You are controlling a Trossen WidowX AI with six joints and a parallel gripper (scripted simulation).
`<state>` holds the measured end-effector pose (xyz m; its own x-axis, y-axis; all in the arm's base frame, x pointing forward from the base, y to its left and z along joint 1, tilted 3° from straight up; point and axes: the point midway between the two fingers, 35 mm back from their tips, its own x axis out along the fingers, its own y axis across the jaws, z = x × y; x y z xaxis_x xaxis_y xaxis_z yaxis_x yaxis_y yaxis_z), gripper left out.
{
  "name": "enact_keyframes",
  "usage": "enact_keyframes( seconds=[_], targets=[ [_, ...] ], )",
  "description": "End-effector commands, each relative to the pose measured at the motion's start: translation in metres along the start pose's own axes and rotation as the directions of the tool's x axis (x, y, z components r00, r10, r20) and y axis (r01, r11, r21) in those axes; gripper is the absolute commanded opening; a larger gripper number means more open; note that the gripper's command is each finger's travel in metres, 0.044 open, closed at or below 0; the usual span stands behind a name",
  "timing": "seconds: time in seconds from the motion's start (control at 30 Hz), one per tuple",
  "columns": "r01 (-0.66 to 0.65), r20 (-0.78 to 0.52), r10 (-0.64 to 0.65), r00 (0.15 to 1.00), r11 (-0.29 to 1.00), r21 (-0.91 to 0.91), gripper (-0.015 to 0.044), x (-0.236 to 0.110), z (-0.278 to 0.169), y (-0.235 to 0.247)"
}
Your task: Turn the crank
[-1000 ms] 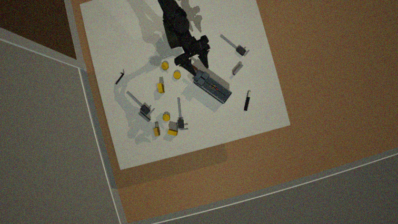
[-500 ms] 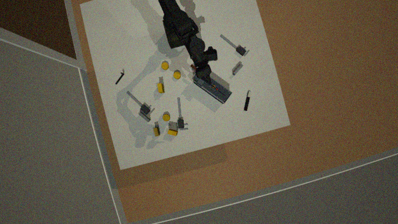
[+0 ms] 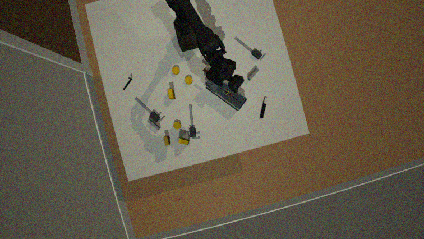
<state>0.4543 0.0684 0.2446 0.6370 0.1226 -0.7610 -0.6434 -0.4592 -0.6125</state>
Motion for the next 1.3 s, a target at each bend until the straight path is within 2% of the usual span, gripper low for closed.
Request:
enact_keyframes(
  seconds=[0.0,0.33,0.67,0.87,1.27],
  targets=[
    [-0.054,0.041,0.061,0.997,0.987,-0.154,0.044,0.013,0.006,0.001],
    [-0.128,0.132,0.239,0.962,0.822,-0.555,0.044,0.044,0.024,0.011],
    [-0.042,0.212,0.411,0.886,0.528,-0.848,0.044,0.071,0.044,0.028],
    [0.068,0.249,0.497,0.831,0.353,-0.933,0.044,0.082,0.056,0.039],
    [0.069,0.248,0.5,0.83,0.35,-0.934,0.044,0.117,0.062,0.063]
  ],
)
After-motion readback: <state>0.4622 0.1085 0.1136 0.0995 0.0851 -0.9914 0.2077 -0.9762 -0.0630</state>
